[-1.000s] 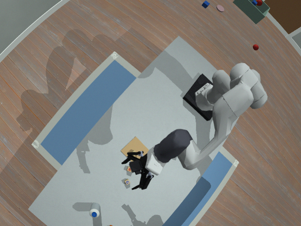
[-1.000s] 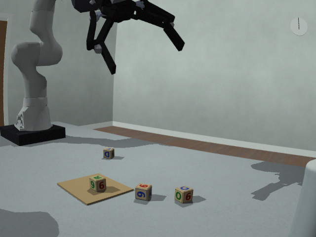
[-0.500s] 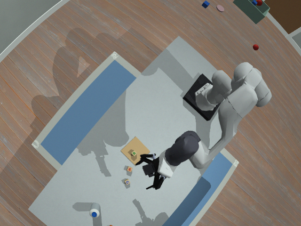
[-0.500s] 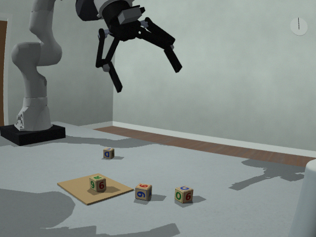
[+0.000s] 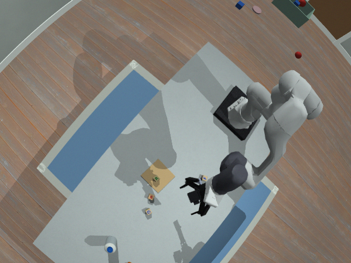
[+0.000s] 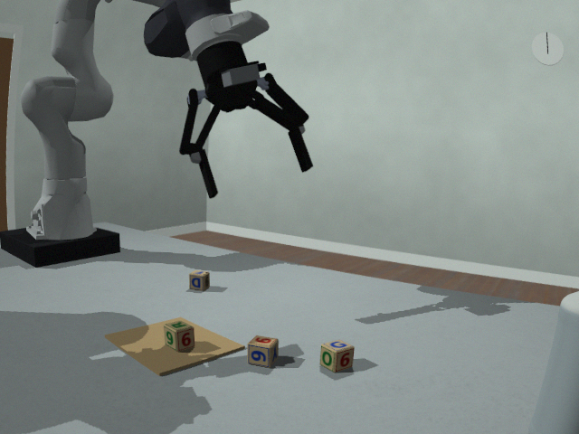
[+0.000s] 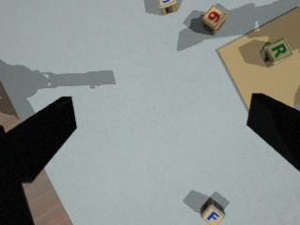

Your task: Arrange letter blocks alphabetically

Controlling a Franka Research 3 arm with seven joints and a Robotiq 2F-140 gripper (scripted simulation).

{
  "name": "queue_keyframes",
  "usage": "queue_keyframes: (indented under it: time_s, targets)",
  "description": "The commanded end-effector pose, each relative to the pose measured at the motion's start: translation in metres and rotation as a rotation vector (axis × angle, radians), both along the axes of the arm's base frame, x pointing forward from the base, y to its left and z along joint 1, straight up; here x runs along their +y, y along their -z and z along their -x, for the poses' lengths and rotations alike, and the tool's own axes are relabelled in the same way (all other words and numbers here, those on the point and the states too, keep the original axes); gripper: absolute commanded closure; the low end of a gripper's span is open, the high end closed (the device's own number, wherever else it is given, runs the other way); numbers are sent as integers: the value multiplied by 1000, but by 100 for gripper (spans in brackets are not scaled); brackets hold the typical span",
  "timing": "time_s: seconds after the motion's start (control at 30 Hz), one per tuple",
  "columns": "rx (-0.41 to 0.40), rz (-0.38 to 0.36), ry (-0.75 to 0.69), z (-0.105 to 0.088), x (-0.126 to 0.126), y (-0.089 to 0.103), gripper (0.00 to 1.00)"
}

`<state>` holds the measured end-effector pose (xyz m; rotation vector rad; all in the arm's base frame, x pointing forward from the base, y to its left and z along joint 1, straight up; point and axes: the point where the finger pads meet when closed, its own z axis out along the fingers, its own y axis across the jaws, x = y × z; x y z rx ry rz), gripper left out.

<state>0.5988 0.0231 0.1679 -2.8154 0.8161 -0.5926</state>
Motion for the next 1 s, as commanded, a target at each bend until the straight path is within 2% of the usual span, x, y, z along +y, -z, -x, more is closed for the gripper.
queue_keyframes:
  time_s: [0.0, 0.2, 0.27, 0.3, 0.33, 0.5, 0.77, 0.83, 0.87, 0.97]
  targets:
    - [33, 4, 135, 14, 9, 6, 0]
    - [63, 23, 148, 38, 22, 20, 0]
    - [63, 23, 148, 38, 22, 20, 0]
    - [79, 36, 156, 53, 28, 27, 0]
    - [86, 42, 160, 59, 31, 31, 0]
    - [102, 60, 170, 77, 36, 39, 0]
    - [131, 108, 194, 116, 44, 59, 0]
    - [131, 108, 194, 116, 44, 59, 0]
    - [139, 128, 205, 132, 46, 66, 0]
    - [145, 150, 215, 147, 46, 73, 0]
